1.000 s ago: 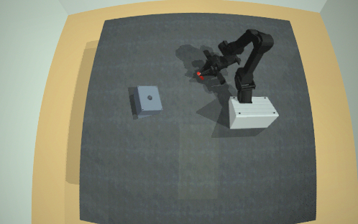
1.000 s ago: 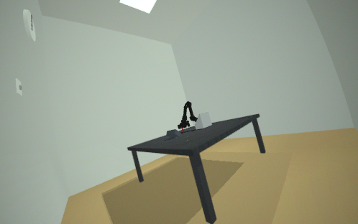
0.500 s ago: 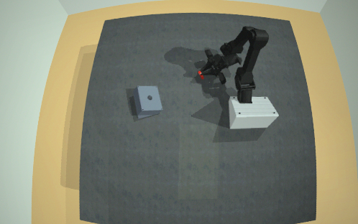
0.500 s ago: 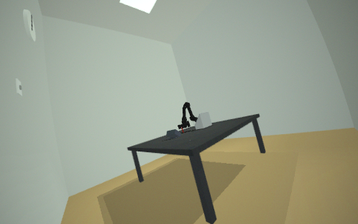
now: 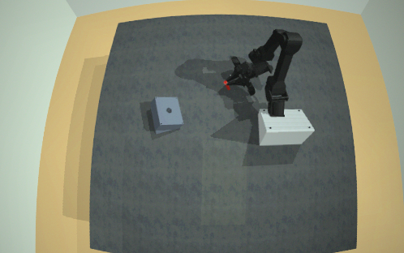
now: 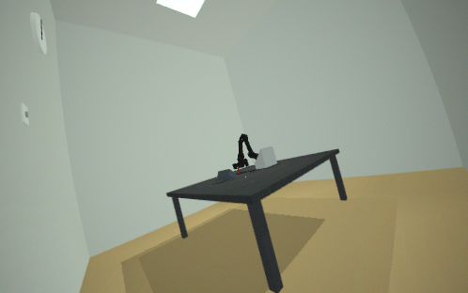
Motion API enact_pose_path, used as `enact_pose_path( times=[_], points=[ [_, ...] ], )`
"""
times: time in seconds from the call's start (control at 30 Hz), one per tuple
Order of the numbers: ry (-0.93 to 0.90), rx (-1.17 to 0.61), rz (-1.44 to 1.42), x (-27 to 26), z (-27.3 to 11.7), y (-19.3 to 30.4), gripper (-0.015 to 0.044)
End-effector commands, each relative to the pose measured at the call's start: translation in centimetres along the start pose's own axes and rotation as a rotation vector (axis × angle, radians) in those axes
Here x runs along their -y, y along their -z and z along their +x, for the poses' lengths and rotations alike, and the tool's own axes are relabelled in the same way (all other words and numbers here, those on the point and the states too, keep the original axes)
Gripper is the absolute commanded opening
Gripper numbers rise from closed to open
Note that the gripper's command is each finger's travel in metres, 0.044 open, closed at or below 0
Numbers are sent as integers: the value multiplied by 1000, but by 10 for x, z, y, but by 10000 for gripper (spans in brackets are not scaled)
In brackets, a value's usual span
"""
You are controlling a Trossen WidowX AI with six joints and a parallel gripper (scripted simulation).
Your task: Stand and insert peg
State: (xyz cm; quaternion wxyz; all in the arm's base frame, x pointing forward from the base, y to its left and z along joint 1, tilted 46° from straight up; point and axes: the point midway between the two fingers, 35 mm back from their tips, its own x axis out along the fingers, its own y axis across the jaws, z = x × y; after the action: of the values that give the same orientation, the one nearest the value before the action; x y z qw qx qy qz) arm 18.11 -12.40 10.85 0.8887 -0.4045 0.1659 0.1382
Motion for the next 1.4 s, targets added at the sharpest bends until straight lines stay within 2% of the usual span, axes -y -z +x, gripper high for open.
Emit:
enact_pose_path(
  times=[0.0, 1.37],
  points=[
    [0, 0, -2, 0, 0, 1, 50],
    [-2, 51, -3, -1, -6, 5, 50]
  ],
)
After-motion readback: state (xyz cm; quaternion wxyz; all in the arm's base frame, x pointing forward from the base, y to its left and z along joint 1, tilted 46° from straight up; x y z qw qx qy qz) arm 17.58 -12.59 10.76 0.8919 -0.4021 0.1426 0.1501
